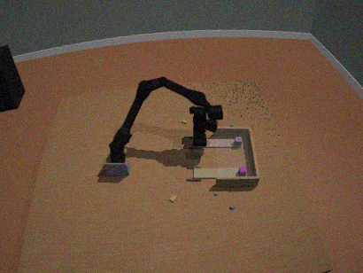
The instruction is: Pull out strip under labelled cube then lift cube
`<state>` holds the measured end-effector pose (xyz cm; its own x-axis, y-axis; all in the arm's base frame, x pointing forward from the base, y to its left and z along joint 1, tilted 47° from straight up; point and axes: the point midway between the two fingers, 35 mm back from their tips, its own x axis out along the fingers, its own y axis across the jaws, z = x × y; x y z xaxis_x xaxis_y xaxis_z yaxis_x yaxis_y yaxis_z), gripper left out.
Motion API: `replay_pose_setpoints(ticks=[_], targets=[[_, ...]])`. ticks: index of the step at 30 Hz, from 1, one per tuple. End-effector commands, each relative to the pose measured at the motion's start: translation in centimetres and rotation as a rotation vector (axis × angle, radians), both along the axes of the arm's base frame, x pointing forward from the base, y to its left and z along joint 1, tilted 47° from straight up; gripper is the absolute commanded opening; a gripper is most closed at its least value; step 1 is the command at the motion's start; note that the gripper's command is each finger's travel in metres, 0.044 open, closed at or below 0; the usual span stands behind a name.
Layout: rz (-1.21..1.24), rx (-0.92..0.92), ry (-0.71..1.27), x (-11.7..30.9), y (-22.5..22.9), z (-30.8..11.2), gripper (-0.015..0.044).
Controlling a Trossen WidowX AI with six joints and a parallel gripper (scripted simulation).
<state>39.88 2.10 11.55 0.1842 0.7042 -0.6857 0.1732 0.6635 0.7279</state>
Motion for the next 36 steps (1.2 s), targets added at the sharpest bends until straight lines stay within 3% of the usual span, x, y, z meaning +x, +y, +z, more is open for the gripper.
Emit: replay_pose_setpoints(ticks=[1,36], targets=[[-0.003,0.005,0.004,0.01,0.12,-0.02,0.0000],[-0.003,0.005,0.004,0.23,0.31,-0.27,0.0000]])
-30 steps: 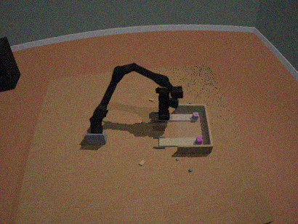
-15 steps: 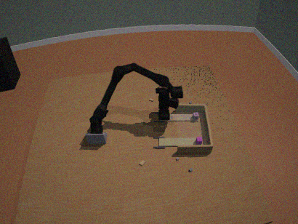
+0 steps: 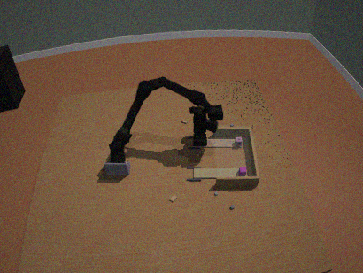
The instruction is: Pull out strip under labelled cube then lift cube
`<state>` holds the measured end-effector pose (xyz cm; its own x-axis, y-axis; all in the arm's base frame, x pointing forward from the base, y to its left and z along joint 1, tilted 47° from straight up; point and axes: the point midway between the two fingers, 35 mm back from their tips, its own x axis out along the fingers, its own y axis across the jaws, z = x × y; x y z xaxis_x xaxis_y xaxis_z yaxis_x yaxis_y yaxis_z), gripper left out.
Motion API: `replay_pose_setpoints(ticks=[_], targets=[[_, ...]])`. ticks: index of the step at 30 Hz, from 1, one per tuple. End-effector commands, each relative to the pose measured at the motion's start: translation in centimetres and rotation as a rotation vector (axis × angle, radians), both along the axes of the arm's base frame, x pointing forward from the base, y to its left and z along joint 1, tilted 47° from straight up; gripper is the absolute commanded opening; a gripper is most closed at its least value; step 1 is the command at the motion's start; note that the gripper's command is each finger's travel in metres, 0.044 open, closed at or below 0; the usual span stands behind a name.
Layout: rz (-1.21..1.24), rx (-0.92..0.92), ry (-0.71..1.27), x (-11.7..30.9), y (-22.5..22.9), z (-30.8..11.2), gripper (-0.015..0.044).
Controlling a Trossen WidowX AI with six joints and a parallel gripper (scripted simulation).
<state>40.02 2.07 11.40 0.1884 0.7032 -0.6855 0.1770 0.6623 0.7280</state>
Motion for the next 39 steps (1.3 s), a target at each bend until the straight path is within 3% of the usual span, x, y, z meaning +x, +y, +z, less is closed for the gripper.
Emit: replay_pose_setpoints(ticks=[1,39], targets=[[0.003,0.005,0.004,0.1,0.3,-0.1,0.0000],[0.003,0.005,0.006,-4.2,1.5,-0.4,0.0000]])
